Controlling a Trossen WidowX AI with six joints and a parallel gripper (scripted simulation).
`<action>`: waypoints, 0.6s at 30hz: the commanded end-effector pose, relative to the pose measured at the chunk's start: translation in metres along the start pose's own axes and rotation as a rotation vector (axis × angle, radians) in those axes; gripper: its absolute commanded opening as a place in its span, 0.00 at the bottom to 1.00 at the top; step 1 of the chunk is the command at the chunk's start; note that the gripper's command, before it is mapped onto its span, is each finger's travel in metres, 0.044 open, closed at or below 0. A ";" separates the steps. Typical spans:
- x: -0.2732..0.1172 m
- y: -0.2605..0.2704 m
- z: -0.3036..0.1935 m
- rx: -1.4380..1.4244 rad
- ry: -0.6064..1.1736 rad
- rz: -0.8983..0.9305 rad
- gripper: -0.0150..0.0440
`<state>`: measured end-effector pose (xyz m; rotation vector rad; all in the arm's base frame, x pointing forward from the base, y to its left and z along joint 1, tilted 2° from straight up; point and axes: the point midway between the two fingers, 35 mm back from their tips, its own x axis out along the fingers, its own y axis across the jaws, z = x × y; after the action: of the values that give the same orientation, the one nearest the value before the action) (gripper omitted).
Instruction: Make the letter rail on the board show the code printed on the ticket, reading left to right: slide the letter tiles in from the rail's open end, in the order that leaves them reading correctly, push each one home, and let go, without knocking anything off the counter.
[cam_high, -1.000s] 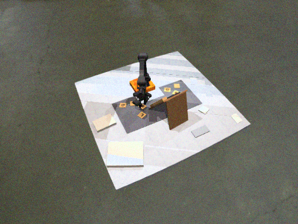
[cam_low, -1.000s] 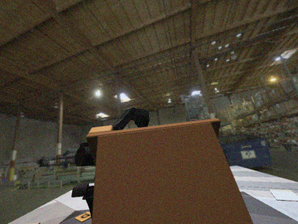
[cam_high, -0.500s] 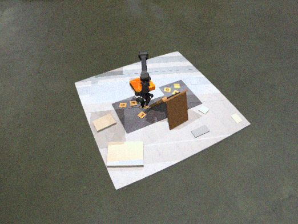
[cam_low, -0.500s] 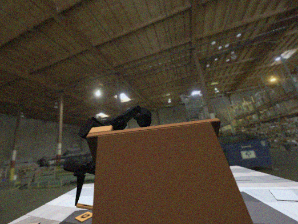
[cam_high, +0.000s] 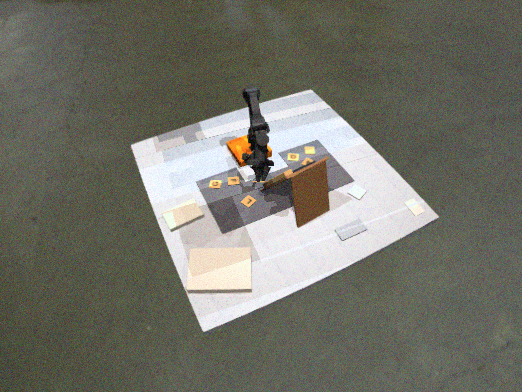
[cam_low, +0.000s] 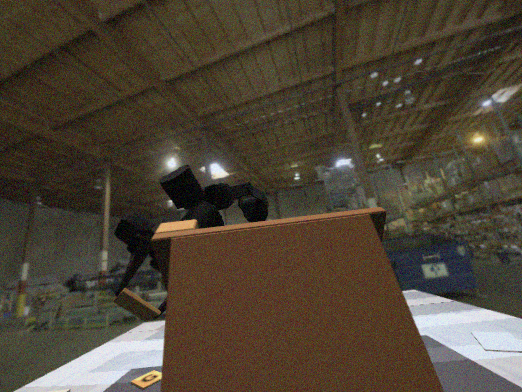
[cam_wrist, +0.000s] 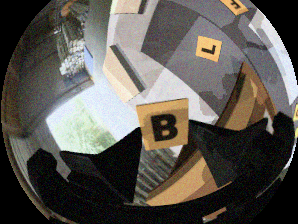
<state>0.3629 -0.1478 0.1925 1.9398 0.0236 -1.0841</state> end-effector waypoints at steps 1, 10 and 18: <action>-0.018 0.023 -0.020 -0.036 0.054 0.094 0.25; -0.057 0.056 -0.058 -0.098 0.156 0.259 0.25; -0.070 0.050 -0.082 -0.207 0.188 0.293 0.25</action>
<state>0.3925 -0.1042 0.2877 1.8241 -0.0543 -0.7087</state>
